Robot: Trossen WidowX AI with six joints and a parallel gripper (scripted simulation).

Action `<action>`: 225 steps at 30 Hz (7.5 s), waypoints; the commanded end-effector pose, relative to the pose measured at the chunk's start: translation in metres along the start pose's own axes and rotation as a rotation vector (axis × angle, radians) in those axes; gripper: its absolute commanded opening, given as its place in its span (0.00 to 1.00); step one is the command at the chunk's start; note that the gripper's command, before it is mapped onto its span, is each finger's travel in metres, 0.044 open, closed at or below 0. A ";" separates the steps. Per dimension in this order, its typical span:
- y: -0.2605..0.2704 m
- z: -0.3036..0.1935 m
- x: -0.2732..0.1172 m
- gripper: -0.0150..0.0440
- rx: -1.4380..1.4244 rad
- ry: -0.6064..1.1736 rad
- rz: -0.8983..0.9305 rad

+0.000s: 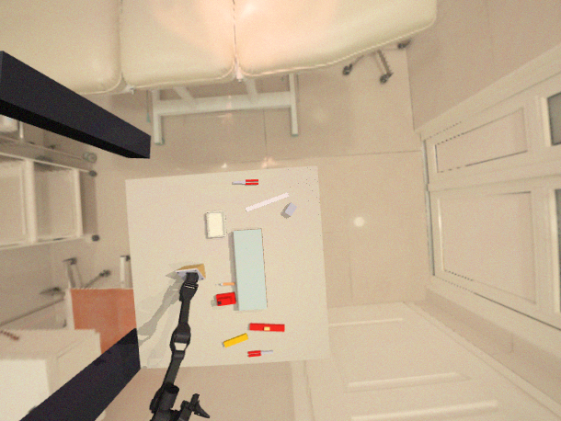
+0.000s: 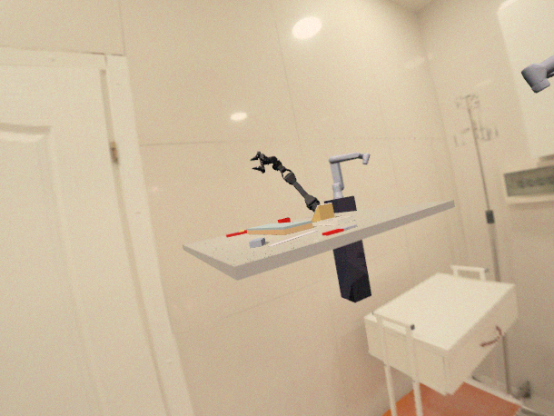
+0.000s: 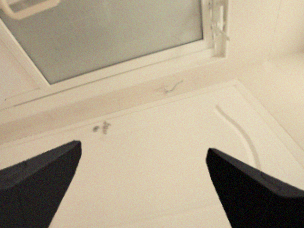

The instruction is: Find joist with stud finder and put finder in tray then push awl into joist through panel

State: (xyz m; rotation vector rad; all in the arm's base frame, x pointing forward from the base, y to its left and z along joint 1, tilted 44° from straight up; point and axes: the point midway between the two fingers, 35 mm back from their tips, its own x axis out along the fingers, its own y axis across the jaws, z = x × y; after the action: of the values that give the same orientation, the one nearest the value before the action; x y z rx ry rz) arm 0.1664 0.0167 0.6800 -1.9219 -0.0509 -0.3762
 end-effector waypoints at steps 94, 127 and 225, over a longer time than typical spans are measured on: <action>0.501 0.087 -0.103 1.00 0.737 0.791 1.048; 0.546 0.070 -0.101 0.96 0.735 0.792 1.044; 0.443 0.158 0.032 0.25 0.787 0.830 1.009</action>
State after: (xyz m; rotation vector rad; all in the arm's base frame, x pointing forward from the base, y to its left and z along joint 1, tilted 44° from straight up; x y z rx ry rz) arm 0.3123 -0.0138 0.2374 -0.7377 1.1105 -0.3410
